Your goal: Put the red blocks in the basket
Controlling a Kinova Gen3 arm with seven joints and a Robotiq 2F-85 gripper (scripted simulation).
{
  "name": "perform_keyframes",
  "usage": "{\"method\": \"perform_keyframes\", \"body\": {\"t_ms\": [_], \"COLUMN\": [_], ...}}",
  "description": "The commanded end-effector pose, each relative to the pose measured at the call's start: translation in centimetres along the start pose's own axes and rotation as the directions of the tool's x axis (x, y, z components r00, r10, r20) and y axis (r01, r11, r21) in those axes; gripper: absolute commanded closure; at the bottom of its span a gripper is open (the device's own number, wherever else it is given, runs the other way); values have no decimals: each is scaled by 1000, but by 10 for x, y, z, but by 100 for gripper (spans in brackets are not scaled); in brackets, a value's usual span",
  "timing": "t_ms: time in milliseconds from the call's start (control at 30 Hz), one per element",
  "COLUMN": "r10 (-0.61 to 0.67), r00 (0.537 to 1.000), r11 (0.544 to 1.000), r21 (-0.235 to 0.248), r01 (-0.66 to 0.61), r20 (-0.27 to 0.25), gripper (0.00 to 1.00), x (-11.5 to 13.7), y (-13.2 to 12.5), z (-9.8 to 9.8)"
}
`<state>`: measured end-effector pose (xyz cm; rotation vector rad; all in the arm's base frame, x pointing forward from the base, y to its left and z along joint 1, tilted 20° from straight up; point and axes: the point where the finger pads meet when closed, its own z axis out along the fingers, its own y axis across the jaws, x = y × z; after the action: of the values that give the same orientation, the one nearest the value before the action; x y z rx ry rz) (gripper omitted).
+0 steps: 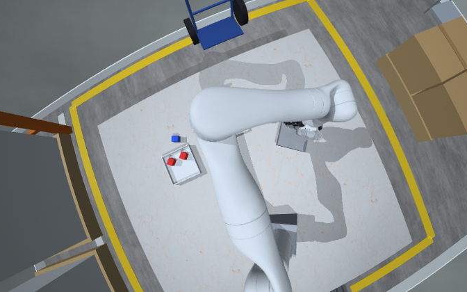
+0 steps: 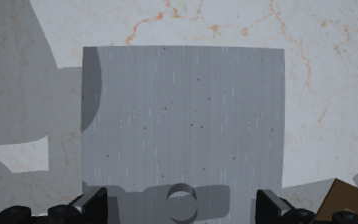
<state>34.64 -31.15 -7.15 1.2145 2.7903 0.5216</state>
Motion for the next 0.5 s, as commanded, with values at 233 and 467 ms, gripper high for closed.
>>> {"method": "perform_keyframes", "body": {"t_ms": [233,467], "r10": [0,0], "r00": [1000,1000], "r11": [1000,1000], "r21": [0,0], "r01": [0,0], "r20": [2,2], "gripper": [0,0], "x": [-1,-1], "y": [0,0], "z": [-13,-25]}}
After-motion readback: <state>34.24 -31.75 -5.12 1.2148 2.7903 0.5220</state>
